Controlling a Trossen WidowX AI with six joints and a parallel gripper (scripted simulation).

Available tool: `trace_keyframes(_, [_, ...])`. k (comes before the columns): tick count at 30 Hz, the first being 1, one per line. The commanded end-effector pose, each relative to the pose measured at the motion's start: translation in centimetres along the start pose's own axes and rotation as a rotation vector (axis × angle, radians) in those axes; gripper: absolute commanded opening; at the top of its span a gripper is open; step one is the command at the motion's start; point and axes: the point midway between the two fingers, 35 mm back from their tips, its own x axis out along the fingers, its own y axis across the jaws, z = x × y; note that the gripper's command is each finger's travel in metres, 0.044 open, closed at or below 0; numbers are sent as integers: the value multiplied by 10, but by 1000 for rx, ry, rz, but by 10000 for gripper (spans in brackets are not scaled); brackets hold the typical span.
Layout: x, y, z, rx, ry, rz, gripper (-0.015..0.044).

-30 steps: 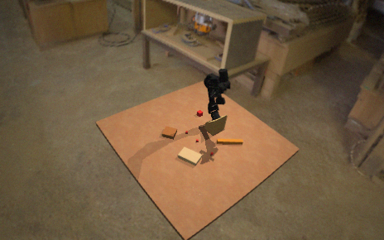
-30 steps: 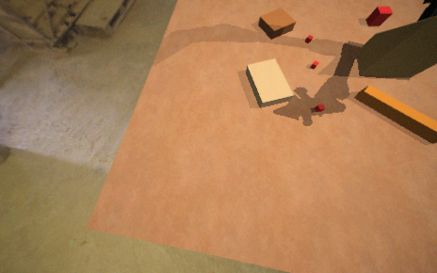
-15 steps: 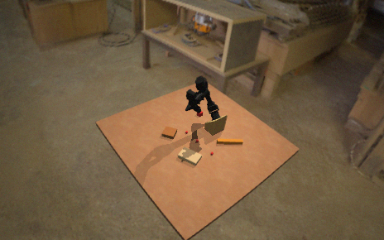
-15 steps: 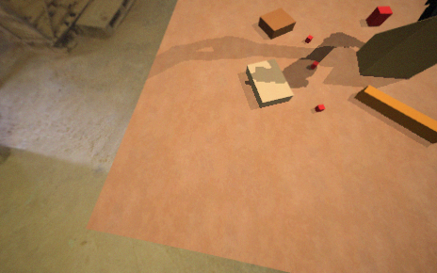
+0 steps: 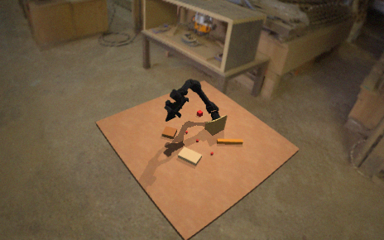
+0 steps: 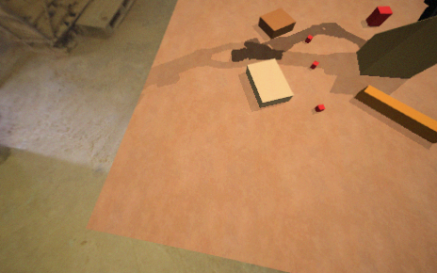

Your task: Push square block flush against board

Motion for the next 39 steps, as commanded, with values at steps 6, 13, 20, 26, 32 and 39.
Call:
trace_keyframes(6, [58, -85, 68, -160, 30, -262, 0])
trace_keyframes(13, [84, -159, 113, -261, 101, -459, 0])
trace_keyframes(20, [92, -238, 151, -339, 214, -643, 0])
trace_keyframes(26, [88, -287, 172, -375, 305, -748, 0])
trace_keyframes(32, [91, -289, 171, -375, 305, -748, 0])
trace_keyframes(39, [126, -326, 165, -376, 303, -749, 0])
